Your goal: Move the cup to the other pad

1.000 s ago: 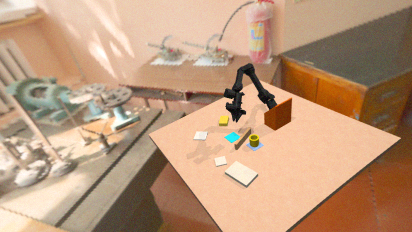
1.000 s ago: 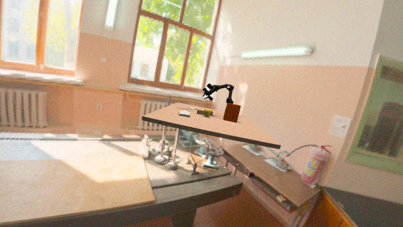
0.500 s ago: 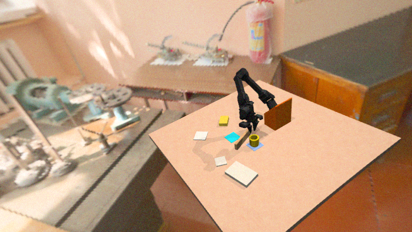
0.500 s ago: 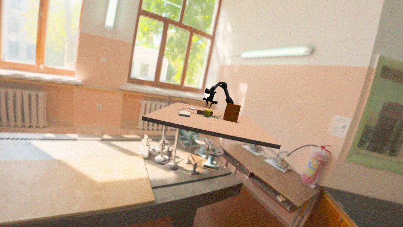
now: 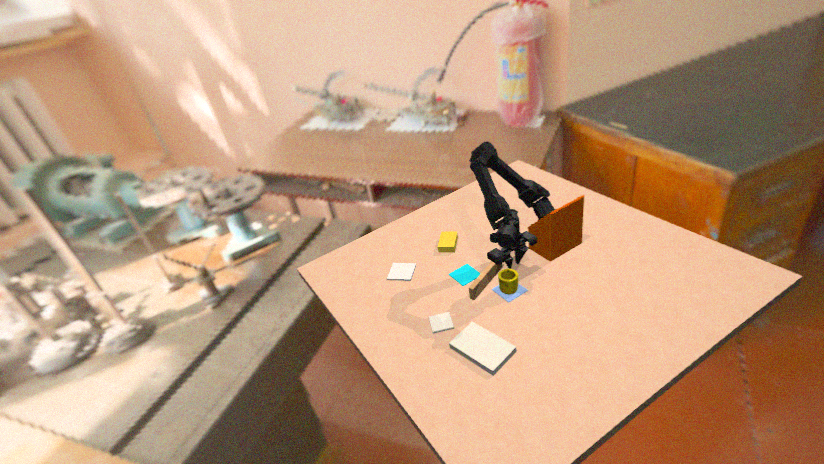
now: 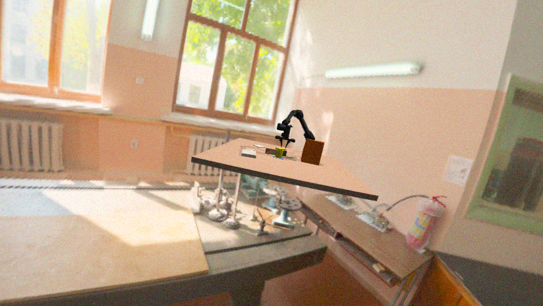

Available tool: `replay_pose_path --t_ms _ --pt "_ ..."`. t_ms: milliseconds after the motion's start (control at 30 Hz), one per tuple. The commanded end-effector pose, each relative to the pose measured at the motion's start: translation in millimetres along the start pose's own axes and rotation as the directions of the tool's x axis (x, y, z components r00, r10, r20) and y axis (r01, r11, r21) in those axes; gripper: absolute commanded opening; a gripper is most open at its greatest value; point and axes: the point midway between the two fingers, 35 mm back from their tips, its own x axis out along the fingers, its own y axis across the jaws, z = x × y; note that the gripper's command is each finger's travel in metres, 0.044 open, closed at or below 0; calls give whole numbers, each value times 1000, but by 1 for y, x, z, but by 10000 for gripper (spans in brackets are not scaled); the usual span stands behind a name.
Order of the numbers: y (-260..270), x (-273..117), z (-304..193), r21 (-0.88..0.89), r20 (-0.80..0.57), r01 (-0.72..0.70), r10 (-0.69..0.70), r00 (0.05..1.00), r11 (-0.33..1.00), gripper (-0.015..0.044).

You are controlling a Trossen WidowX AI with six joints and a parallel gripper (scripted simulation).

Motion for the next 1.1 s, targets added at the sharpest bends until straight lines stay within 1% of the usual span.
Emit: replay_pose_path --t_ms 0,1067 --pt "0 7 -1 1 8 2 -2 1000 1000 167" --pt "-1 59 -1 1 11 2 -2 1000 1000 167"
